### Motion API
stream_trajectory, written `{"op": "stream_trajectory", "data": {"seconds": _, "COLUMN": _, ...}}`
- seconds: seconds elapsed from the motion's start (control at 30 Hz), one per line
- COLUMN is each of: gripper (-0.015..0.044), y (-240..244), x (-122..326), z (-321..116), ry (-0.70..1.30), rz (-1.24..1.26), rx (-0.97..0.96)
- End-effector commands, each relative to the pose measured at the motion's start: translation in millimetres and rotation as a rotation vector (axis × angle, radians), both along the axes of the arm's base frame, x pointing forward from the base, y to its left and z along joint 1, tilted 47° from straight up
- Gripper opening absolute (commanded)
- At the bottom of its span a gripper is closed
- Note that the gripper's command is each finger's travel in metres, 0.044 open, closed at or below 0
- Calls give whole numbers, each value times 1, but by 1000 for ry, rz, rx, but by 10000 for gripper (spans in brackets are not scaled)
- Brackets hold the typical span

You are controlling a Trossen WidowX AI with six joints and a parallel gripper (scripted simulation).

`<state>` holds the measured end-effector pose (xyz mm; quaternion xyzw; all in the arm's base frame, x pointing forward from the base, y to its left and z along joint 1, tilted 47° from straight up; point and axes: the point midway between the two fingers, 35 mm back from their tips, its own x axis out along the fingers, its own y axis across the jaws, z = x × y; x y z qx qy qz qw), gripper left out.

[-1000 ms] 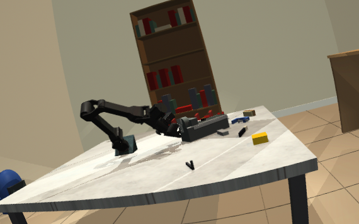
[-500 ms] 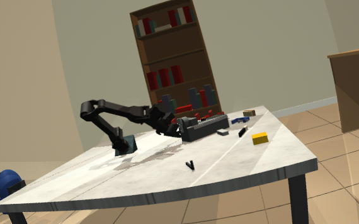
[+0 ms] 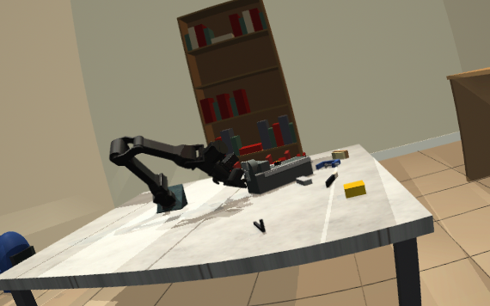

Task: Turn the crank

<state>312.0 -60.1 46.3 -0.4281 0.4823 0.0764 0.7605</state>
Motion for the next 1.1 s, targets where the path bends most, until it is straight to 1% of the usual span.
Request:
{"op": "stream_trajectory", "data": {"seconds": 0.0, "gripper": 0, "y": 5, "x": -5, "z": -6, "ry": 19, "rz": 12, "rx": 10}}
{"op": "stream_trajectory", "data": {"seconds": 1.07, "gripper": 0, "y": 15, "x": -9, "z": -6, "ry": 19, "rz": 12, "rx": 10}}
